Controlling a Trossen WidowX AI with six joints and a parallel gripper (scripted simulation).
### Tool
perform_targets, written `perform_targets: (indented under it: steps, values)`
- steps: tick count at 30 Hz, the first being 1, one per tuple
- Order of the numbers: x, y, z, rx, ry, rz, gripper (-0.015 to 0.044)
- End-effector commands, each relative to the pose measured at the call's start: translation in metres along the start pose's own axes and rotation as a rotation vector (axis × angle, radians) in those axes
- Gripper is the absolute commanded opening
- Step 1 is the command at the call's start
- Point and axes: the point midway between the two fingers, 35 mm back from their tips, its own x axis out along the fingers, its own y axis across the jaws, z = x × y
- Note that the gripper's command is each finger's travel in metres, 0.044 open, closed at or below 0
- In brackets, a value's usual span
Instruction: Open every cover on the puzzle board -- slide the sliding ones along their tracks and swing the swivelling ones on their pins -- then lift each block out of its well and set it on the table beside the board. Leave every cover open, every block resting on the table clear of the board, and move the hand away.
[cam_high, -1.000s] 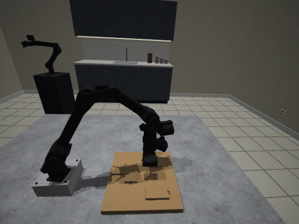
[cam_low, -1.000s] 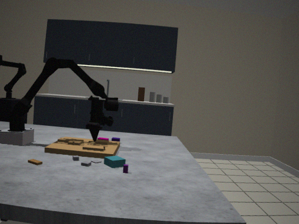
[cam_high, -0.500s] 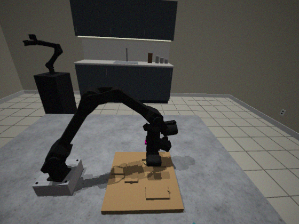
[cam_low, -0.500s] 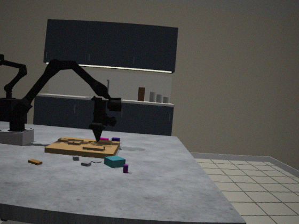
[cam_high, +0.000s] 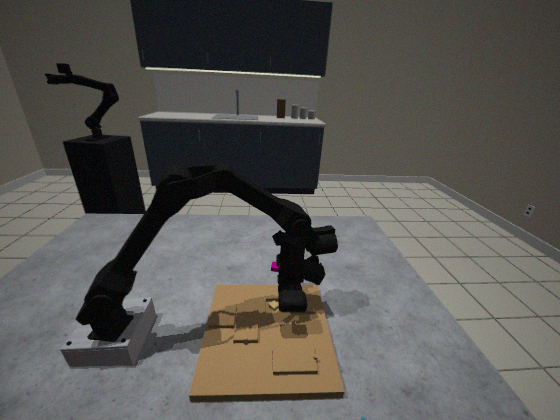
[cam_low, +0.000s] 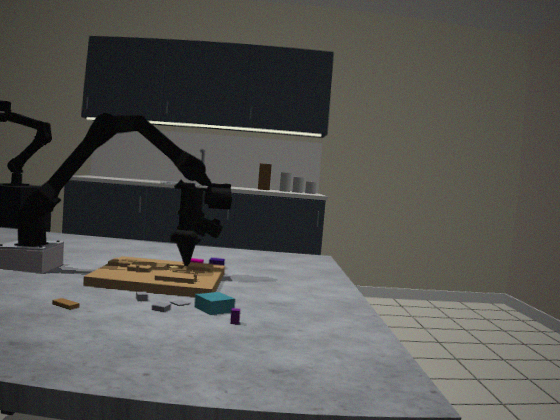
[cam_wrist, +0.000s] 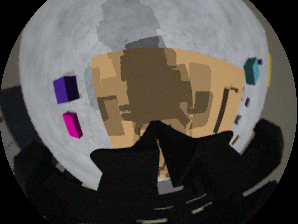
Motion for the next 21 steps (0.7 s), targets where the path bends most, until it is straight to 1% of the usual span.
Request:
perform_targets:
  steps: [1, 21]
  values:
    - [-0.005, -0.001, 0.003, -0.002, -0.004, -0.005, 0.0000]
    - [-0.031, -0.001, 0.007, -0.002, -0.005, -0.005, 0.0000]
